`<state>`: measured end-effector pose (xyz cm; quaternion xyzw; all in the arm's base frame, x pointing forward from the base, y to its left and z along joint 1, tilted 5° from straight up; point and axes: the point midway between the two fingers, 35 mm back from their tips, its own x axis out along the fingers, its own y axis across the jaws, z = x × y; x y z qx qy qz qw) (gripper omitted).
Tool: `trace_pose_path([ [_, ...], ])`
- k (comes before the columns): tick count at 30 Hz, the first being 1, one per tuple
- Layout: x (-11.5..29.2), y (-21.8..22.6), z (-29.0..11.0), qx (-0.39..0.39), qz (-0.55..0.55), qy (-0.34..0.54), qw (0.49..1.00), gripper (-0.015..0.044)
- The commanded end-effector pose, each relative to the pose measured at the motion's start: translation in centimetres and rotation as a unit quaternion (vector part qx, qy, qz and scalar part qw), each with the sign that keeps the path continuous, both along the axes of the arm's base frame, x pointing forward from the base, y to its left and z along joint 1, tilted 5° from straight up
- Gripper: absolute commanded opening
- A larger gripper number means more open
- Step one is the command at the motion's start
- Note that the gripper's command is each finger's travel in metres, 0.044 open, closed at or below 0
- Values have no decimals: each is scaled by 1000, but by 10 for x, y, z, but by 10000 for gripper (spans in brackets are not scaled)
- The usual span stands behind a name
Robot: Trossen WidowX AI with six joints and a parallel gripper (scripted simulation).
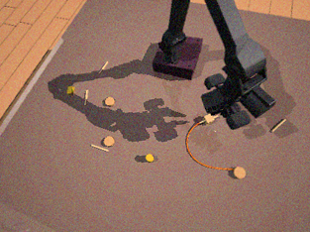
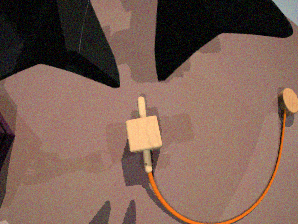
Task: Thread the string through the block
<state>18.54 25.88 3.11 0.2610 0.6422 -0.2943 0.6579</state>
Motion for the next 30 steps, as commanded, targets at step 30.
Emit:
trace_pose_path([
  [30, -2, -5, -58, -4, -2, 5, 1000, 123],
])
